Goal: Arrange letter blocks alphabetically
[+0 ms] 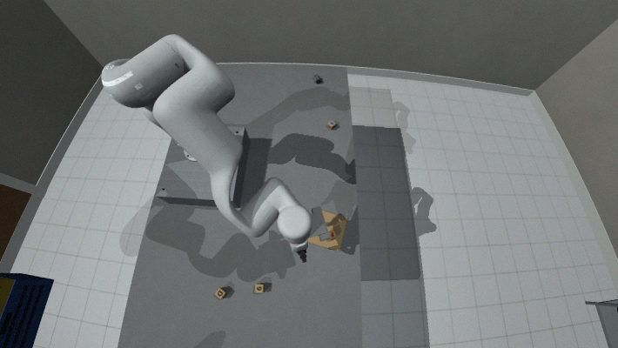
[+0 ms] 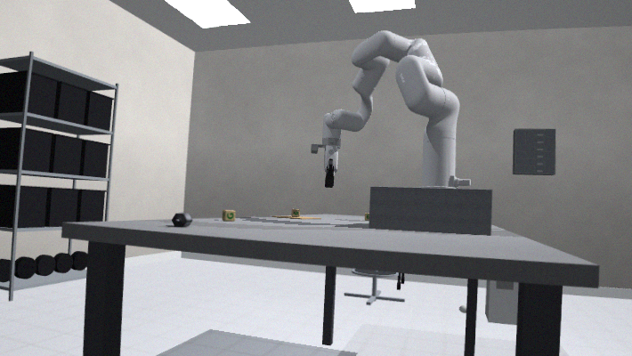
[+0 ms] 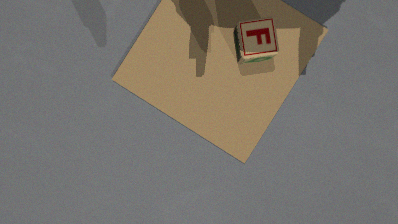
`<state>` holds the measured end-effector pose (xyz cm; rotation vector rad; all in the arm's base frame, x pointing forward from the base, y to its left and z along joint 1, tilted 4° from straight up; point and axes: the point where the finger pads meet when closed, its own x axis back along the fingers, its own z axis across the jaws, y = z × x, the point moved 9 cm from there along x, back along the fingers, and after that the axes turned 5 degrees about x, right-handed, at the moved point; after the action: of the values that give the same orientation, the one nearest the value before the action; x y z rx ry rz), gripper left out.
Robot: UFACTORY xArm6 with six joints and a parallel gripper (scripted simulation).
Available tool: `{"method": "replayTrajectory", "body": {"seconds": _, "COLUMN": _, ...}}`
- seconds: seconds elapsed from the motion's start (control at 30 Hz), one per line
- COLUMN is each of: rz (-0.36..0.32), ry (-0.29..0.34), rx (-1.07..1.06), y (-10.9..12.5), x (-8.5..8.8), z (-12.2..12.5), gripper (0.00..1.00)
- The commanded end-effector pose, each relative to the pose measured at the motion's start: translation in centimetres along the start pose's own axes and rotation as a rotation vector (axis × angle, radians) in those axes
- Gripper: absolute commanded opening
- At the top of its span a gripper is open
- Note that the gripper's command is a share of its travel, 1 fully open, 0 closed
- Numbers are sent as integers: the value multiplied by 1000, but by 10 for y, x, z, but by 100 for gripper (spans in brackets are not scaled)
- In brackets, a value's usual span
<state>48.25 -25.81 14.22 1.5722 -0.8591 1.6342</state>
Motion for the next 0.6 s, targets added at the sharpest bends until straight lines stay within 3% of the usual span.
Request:
{"method": "replayTrajectory", "body": {"seconds": 0.0, "rz": 3, "ry": 0, "rx": 138, "y": -37, "x": 1, "z": -14, "gripper": 100}}
{"method": "replayTrajectory", "body": {"seconds": 0.33, "rz": 1, "ry": -2, "rx": 475, "y": -117, "x": 2, "z": -65, "gripper": 100}}
{"method": "replayTrajectory", "body": {"seconds": 0.4, "rz": 1, "ry": -2, "rx": 475, "y": -117, "x": 2, "z": -65, "gripper": 100}}
{"method": "replayTrajectory", "body": {"seconds": 0.43, "rz": 0, "ry": -2, "rx": 570, "y": -138, "x": 2, "z": -82, "gripper": 100}}
{"method": "replayTrajectory", "body": {"seconds": 0.57, "rz": -1, "ry": -2, "rx": 686, "y": -163, "x": 2, "z": -104, "gripper": 100}}
